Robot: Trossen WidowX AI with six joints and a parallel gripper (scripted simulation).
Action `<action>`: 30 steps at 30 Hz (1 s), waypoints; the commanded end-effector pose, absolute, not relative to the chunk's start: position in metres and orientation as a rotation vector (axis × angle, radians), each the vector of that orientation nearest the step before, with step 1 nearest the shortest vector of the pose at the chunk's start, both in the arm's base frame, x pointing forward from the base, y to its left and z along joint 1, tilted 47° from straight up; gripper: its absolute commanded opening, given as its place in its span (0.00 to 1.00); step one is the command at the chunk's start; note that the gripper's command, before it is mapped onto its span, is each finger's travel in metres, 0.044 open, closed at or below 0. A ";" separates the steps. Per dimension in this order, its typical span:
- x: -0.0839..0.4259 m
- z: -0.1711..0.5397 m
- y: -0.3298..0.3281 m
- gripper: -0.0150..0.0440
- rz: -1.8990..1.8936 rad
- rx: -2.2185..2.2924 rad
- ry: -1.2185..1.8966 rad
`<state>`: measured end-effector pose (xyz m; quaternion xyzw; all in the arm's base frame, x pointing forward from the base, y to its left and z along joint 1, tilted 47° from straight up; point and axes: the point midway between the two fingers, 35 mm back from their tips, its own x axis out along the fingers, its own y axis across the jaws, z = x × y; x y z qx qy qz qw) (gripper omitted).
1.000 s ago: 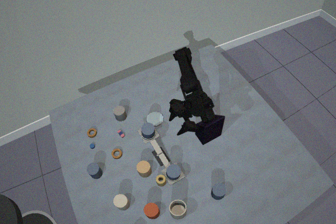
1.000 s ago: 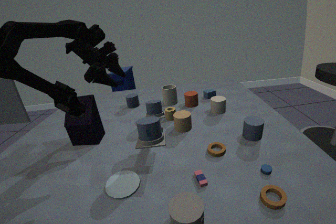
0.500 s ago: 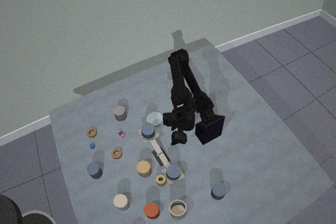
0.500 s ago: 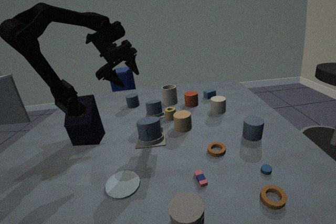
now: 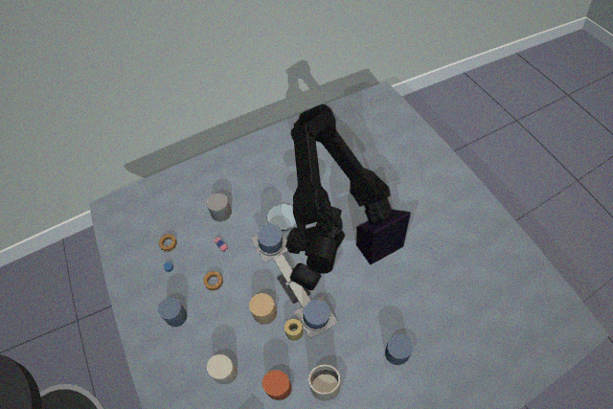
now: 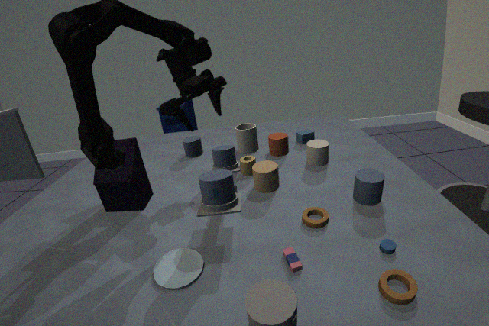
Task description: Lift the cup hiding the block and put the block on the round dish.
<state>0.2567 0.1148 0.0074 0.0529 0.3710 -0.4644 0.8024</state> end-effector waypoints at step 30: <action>0.294 -0.089 0.091 1.00 -1.453 0.578 0.611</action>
